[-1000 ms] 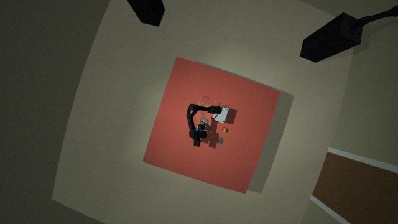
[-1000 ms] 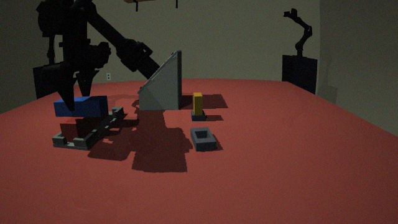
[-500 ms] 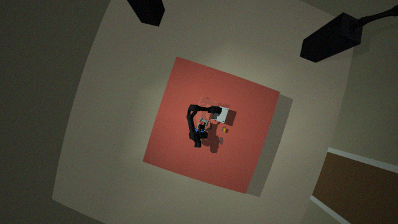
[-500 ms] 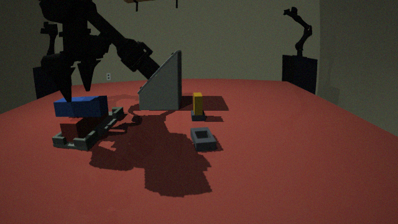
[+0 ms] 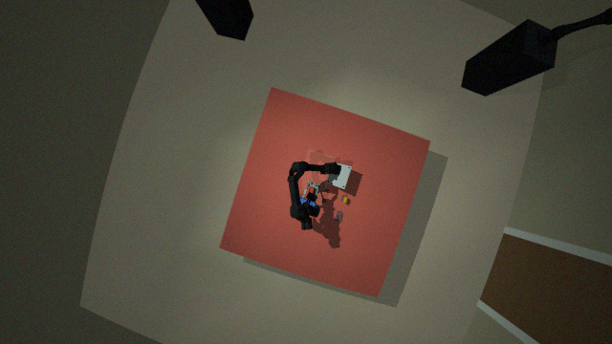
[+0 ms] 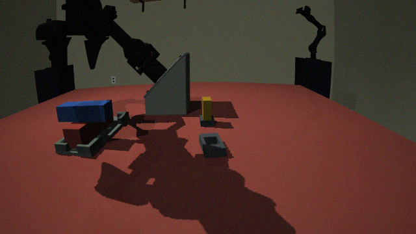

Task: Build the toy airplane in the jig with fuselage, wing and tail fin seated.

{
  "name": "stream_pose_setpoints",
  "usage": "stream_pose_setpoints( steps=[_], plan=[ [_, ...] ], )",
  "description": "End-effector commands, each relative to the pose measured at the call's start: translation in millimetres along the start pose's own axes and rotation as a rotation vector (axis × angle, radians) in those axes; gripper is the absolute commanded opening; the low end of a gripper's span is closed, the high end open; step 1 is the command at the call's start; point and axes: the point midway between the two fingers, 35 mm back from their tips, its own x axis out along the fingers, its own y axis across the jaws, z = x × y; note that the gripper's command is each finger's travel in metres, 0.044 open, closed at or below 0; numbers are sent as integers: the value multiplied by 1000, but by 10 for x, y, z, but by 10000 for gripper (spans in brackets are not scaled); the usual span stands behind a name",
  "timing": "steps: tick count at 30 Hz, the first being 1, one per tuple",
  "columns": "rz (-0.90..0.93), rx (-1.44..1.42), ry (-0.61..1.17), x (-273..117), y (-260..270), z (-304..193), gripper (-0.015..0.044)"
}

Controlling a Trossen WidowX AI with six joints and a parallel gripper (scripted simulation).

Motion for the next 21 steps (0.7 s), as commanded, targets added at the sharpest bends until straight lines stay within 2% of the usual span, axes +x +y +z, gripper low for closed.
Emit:
stream_pose_setpoints(
  steps=[1,11,21],
  plan=[
    [0,361,-4,-13,-6,-1,440],
    [2,1291,-4,18,-11,-2,440],
    [2,1308,-4,19,-11,-2,440]
  ],
)
